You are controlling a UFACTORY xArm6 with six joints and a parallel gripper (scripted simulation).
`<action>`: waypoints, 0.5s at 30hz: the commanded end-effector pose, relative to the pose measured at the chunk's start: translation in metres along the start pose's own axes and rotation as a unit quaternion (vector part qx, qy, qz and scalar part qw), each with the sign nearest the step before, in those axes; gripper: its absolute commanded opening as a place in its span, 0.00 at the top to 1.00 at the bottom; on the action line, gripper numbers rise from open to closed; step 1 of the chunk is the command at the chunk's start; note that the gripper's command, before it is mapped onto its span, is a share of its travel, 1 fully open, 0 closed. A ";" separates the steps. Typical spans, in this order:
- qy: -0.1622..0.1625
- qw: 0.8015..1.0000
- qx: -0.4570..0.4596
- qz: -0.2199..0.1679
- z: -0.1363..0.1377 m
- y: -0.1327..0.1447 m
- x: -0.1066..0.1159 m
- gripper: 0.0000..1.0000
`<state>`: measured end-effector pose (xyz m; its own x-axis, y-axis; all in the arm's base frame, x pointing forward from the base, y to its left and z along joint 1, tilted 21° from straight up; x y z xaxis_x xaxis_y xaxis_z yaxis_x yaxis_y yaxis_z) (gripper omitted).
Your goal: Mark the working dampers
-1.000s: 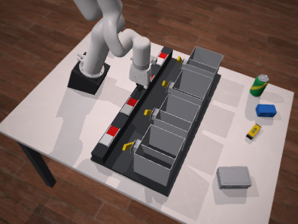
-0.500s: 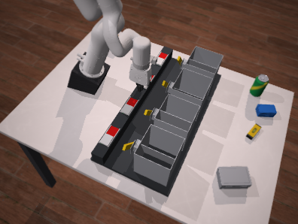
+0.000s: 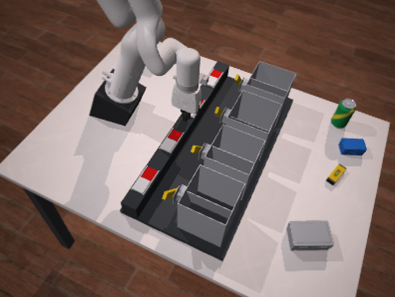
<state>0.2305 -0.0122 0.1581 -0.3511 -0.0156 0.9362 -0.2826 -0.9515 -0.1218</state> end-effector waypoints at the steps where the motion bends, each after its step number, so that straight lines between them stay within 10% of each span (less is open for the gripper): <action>1: 0.001 1.000 0.000 0.000 0.001 -0.001 0.001 1.00; 15: 0.001 1.000 0.000 0.000 0.000 -0.005 0.001 1.00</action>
Point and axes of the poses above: the point where the finger pads meet when closed, its own x axis back along the fingers, its own z axis across the jaws, y = z × x, the point moved 8 cm from there along x, back along the fingers, and after that the axes turned 13 degrees about -x, right-handed, at the moved point
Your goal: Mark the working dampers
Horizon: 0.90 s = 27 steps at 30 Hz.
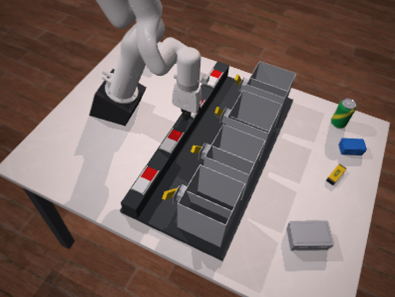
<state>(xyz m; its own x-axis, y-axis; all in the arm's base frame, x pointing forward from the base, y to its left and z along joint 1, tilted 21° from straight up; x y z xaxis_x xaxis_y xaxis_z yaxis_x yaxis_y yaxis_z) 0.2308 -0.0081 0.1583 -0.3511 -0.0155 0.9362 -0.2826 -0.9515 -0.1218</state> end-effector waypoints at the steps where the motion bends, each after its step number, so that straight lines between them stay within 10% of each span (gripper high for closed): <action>1: 0.001 1.000 0.000 0.000 0.001 -0.002 0.001 1.00; 27: 0.001 1.000 0.000 0.000 -0.002 -0.014 0.001 1.00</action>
Point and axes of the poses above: the point where the finger pads meet when closed, its own x axis back along the fingers, its own z axis across the jaws, y = z × x, the point moved 8 cm from there along x, back along the fingers, and after that the axes turned 13 degrees about -x, right-handed, at the moved point
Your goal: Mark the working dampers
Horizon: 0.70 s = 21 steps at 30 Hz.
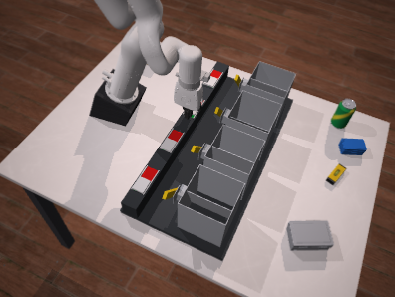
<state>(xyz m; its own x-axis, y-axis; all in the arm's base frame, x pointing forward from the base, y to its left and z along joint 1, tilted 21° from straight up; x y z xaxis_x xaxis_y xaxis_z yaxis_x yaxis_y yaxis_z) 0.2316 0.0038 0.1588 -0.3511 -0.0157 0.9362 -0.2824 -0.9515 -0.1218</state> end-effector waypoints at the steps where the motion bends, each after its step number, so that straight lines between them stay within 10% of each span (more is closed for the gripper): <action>1: 0.001 1.000 0.000 0.000 0.000 -0.003 0.001 1.00; 21: 0.001 1.000 0.000 0.000 -0.002 -0.013 0.001 1.00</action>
Point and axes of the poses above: the point where the finger pads meet when closed, its own x axis back along the fingers, its own z axis across the jaws, y = z × x, the point moved 8 cm from there along x, back along the fingers, and after that the axes turned 13 degrees about -x, right-handed, at the moved point
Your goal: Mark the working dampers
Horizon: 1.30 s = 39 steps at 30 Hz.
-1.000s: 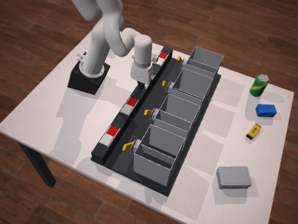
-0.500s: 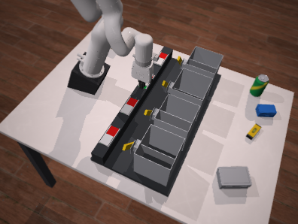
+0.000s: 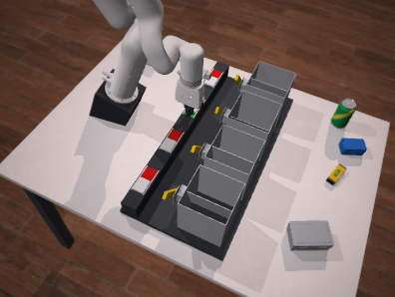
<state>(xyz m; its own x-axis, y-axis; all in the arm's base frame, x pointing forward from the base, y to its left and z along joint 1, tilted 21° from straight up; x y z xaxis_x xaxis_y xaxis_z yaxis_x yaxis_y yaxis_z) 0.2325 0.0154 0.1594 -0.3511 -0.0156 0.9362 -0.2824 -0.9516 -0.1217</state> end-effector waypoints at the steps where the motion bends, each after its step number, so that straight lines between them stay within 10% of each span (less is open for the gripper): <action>1: 0.001 1.000 0.000 0.000 0.001 -0.002 0.001 1.00; 39: 0.001 1.000 0.000 0.000 -0.003 -0.019 0.001 1.00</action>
<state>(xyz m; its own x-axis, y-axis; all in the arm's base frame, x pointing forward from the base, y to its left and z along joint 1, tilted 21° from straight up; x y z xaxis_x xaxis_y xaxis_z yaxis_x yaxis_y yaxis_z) 0.2338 0.0330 0.1601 -0.3510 -0.0150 0.9363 -0.2826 -0.9515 -0.1213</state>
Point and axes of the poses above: the point where the finger pads meet when closed, its own x axis back along the fingers, its own z axis across the jaws, y = z × x, the point moved 8 cm from there along x, back along the fingers, and after that the axes turned 13 degrees about -x, right-handed, at the moved point
